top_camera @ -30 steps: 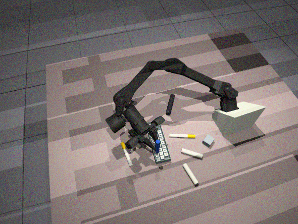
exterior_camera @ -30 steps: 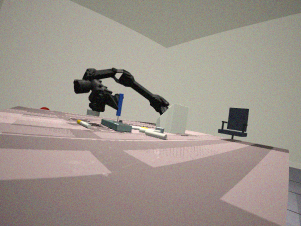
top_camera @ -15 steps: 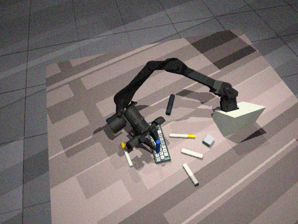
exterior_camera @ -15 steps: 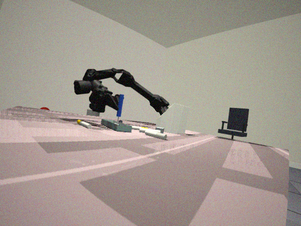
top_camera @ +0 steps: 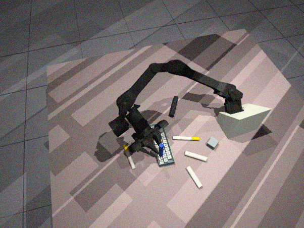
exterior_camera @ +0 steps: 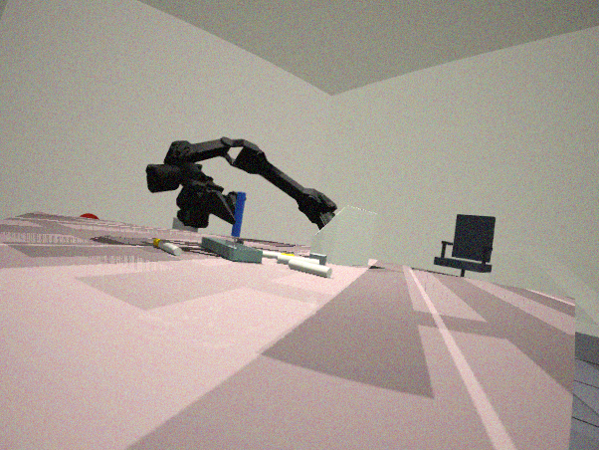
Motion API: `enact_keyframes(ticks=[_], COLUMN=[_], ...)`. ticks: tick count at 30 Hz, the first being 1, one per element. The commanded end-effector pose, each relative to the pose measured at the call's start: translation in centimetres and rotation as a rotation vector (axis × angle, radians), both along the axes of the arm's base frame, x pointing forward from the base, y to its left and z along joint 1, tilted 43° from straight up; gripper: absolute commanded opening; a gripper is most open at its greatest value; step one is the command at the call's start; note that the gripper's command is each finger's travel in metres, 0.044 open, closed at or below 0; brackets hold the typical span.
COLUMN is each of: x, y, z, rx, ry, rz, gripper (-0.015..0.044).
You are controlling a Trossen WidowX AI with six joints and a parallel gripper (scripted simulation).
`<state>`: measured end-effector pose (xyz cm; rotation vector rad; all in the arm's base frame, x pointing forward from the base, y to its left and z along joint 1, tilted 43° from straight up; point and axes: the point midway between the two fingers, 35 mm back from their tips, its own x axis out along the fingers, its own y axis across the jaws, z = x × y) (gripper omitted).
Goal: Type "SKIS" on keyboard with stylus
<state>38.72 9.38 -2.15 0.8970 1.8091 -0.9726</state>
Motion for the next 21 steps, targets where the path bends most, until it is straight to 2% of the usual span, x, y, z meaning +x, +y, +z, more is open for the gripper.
enact_keyframes(ticks=[1, 21], x=[0.03, 0.09], y=[-0.17, -0.52], z=[-0.14, -0.52], rx=[-0.001, -0.001], ry=[-0.002, -0.002], rz=[0.006, 0.006], gripper=[0.0081, 0.0081])
